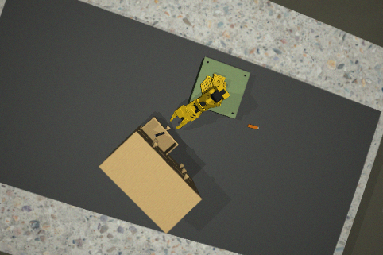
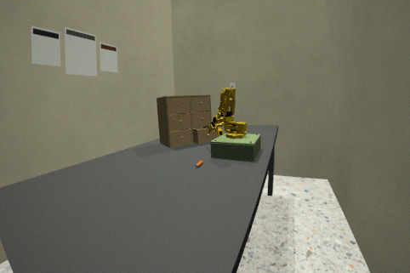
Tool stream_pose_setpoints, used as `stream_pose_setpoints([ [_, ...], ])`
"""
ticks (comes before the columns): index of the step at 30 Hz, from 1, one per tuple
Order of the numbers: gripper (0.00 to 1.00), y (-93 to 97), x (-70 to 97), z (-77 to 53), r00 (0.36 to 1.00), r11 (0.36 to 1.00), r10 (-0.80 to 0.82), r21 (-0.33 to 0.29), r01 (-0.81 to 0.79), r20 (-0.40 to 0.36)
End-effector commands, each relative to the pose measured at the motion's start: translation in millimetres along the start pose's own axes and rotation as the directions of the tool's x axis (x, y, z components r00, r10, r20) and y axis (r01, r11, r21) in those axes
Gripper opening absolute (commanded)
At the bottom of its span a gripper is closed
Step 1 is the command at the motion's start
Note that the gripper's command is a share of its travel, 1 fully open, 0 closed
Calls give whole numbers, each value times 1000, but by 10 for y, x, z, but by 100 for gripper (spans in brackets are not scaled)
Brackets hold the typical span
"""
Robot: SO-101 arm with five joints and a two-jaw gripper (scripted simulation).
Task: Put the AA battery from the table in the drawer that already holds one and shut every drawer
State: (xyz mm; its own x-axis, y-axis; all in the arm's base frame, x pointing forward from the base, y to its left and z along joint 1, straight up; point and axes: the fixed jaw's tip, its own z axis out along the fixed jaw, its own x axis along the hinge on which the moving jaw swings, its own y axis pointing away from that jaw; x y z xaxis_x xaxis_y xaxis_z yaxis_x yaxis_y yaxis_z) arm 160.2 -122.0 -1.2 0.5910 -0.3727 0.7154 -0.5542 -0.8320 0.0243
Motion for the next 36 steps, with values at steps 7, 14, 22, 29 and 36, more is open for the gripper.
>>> stream_pose_setpoints([
  [7,21,3,-3,3,1000,1000,4,-1,-4,-4],
  [14,21,3,-3,3,1000,1000,4,-1,-4,-4],
  [22,21,-1,27,123,1000,1000,4,1,-4,-4],
  [29,21,-3,32,188,1000,1000,4,2,-4,-4],
  [36,21,-5,31,221,1000,1000,3,2,-3,-4],
])
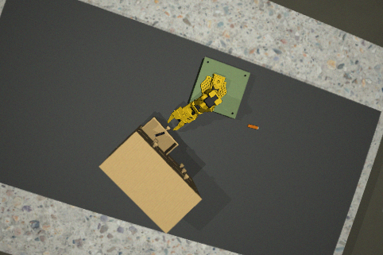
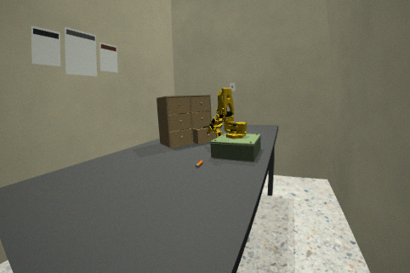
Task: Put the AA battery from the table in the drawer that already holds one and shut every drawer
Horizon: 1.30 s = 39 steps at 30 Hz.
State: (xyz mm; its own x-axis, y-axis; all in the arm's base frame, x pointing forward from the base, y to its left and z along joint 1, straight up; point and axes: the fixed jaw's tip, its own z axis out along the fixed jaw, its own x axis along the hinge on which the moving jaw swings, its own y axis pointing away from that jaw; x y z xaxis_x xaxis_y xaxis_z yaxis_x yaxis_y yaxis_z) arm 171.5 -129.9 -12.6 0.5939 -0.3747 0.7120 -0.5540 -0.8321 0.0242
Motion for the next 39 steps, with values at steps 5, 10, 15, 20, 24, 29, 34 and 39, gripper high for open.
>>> stream_pose_setpoints([
  [5,21,-12,-2,180,1000,1000,3,4,-3,-9],
  [10,21,-12,-2,180,1000,1000,3,4,-3,-9],
  [15,21,-12,-2,180,1000,1000,3,4,-3,-9],
  [20,21,-13,-12,215,1000,1000,3,4,-3,-9],
  [24,21,-13,-12,215,1000,1000,3,4,-3,-9],
  [29,21,-13,-12,215,1000,1000,3,4,-3,-9],
  [34,21,-14,-12,216,1000,1000,3,4,-3,-9],
  [39,21,-17,-12,220,1000,1000,2,5,-2,-9],
])
